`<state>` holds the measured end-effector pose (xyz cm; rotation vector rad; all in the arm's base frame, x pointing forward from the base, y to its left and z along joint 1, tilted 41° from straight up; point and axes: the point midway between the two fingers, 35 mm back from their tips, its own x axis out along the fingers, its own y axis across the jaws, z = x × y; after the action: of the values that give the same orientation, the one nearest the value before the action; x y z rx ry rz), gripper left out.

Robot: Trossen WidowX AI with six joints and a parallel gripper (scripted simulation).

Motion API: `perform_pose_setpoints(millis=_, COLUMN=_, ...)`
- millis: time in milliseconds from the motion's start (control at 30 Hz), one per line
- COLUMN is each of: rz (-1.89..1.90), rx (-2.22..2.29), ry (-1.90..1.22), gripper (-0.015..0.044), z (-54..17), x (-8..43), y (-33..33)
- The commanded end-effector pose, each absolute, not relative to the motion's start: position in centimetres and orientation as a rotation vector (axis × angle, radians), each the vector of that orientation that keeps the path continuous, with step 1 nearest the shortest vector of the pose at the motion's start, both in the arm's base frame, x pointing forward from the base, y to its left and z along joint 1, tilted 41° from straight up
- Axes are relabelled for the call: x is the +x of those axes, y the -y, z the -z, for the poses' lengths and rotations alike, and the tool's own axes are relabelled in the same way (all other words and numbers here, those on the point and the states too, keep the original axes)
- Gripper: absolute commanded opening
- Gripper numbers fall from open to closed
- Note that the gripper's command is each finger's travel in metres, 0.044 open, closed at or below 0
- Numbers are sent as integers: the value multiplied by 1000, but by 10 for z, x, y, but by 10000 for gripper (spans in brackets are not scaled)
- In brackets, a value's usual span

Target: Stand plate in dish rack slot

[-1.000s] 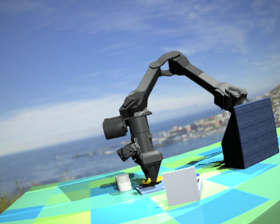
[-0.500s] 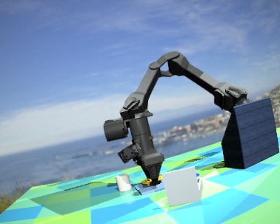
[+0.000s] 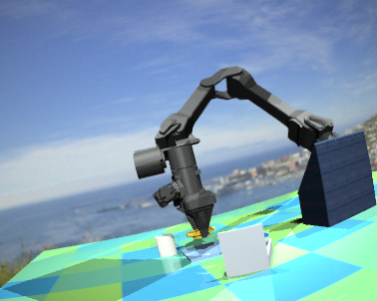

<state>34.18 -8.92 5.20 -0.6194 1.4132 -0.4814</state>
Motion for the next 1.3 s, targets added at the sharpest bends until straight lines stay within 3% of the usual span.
perform_pose_setpoints(millis=0, rz=479, rx=-611, ry=-1399, gripper=0, z=-72, x=345, y=72)
perform_pose_setpoints(millis=833, rz=484, rx=-617, ry=-1399, gripper=0, z=-155, x=333, y=-9)
perform_pose_setpoints(millis=1267, rz=725, rx=-297, ry=-1269, gripper=0, z=-81, x=258, y=-82)
